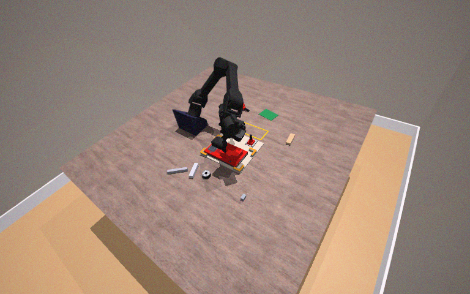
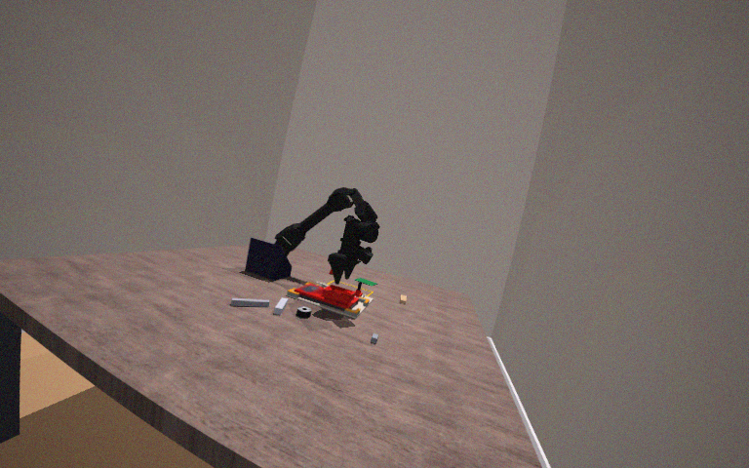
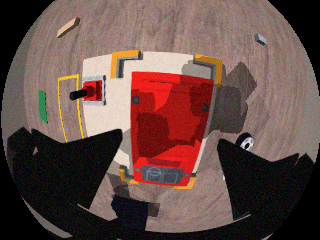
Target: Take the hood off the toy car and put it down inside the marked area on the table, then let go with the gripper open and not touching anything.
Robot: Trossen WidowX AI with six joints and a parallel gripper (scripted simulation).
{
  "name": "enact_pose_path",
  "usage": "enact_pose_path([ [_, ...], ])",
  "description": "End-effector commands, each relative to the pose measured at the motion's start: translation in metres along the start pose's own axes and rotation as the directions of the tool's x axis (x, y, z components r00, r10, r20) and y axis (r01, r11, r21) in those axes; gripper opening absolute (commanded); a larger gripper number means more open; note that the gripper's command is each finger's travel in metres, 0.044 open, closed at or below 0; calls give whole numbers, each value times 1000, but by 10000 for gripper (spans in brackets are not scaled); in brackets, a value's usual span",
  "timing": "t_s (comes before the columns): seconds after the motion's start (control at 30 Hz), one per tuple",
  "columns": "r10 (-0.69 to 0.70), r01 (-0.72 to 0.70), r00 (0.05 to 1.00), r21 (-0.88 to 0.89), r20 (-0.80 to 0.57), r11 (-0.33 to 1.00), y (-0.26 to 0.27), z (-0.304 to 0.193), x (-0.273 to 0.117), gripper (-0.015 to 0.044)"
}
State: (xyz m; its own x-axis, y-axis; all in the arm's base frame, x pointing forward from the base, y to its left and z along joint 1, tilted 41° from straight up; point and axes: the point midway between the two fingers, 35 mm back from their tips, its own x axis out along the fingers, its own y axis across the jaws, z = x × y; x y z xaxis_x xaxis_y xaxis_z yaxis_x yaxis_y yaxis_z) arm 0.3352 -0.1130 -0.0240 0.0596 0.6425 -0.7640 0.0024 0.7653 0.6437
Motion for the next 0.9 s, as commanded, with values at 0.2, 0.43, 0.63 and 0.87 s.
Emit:
enact_pose_path([
  [0.2, 7, -7, 1000, 7, 2, 1000, 1, 0, 10, 440],
  [0.43, 7, -7, 1000, 7, 2, 1000, 2, -1, 17, 440],
  [0.63, 8, -8, 1000, 7, 2, 1000, 2, -2, 23, 440],
  [0.87, 8, -8, 1000, 7, 2, 1000, 3, -3, 29, 440],
])
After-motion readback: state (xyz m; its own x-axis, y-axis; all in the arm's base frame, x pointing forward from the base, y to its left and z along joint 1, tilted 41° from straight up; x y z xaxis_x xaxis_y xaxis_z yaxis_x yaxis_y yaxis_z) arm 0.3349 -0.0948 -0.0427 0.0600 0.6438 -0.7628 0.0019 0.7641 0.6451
